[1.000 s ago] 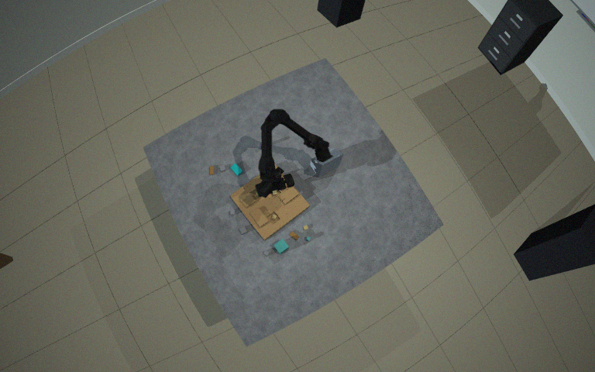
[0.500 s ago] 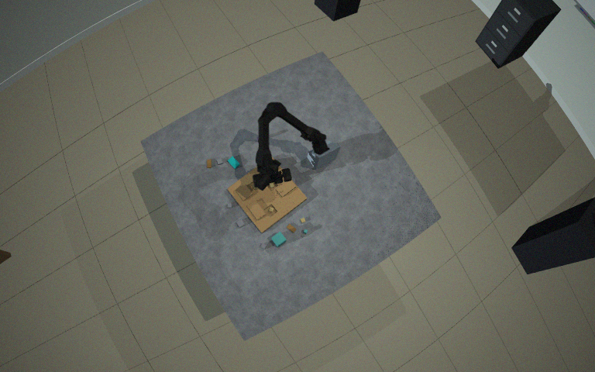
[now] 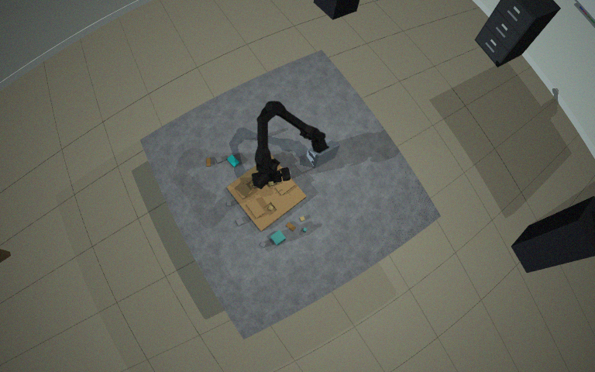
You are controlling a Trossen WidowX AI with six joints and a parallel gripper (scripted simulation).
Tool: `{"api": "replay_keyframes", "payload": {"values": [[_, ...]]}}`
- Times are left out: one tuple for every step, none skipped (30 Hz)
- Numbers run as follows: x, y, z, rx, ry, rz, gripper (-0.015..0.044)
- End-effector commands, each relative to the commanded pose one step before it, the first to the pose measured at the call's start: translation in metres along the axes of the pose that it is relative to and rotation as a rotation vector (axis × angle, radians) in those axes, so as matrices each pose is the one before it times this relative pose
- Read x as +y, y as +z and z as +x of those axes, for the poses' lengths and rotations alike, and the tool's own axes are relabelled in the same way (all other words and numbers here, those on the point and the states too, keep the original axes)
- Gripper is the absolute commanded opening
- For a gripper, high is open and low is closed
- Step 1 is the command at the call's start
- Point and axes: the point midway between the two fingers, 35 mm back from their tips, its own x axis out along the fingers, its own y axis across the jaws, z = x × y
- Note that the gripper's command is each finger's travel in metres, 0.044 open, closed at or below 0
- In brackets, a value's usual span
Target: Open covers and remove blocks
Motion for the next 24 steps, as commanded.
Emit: {"api": "replay_keyframes", "payload": {"values": [[-0.00148, 0.00124, 0.00575, -0.00668, -0.00141, -0.0058, 0.0144], [-0.00001, 0.00002, 0.00096, -0.00006, 0.00002, 0.0000, 0.0144], [-0.00001, 0.00002, 0.00096, -0.00007, 0.00002, 0.0000, 0.0144], [-0.00002, 0.00003, 0.00096, -0.00007, 0.00002, 0.0000, 0.0144], [-0.00003, 0.00003, 0.00096, -0.00008, 0.00002, 0.0000, 0.0144], [-0.00004, 0.00004, 0.00096, -0.00009, 0.00002, 0.0000, 0.0144], [-0.00005, 0.00005, 0.00096, -0.00009, 0.00002, 0.0000, 0.0144], [-0.00005, 0.00005, 0.00096, -0.00010, 0.00002, 0.0000, 0.0144], [-0.00006, 0.00005, 0.00096, -0.00011, 0.00002, 0.0000, 0.0144], [-0.00006, 0.00005, 0.00095, -0.00011, 0.00002, 0.0000, 0.0144], [-0.00005, 0.00005, 0.00076, -0.00009, 0.00002, 0.0000, 0.0144], [-0.00003, 0.00003, 0.00046, -0.00006, 0.00001, 0.0000, 0.0144], [-0.00001, 0.00001, 0.00015, -0.00002, 0.00000, 0.0000, 0.0144], [0.00000, 0.00000, 0.00000, 0.00000, 0.00000, 0.0000, 0.0144], [0.00000, 0.00000, 0.00000, 0.00000, 0.00000, 0.0000, 0.0144], [0.00000, 0.00000, 0.00000, 0.00000, 0.00000, 0.0000, 0.0144], [0.00000, 0.00000, 0.00000, 0.00000, 0.00000, 0.0000, 0.0144], [0.00000, 0.00000, 0.00000, 0.00000, 0.00000, 0.0000, 0.0144], [0.00000, 0.00000, 0.00000, 0.00000, 0.00000, 0.0000, 0.0144], [0.00000, 0.00000, 0.00000, 0.00000, 0.00000, 0.0000, 0.0144], [0.00000, 0.00000, 0.00000, 0.00000, 0.00000, 0.0000, 0.0144], [0.00000, 0.00000, 0.00000, 0.00000, 0.00000, 0.0000, 0.0144], [0.00000, 0.00000, 0.00000, 0.00000, 0.00000, 0.0000, 0.0144], [0.00000, 0.00000, 0.00000, 0.00000, 0.00000, 0.0000, 0.0144]]}}
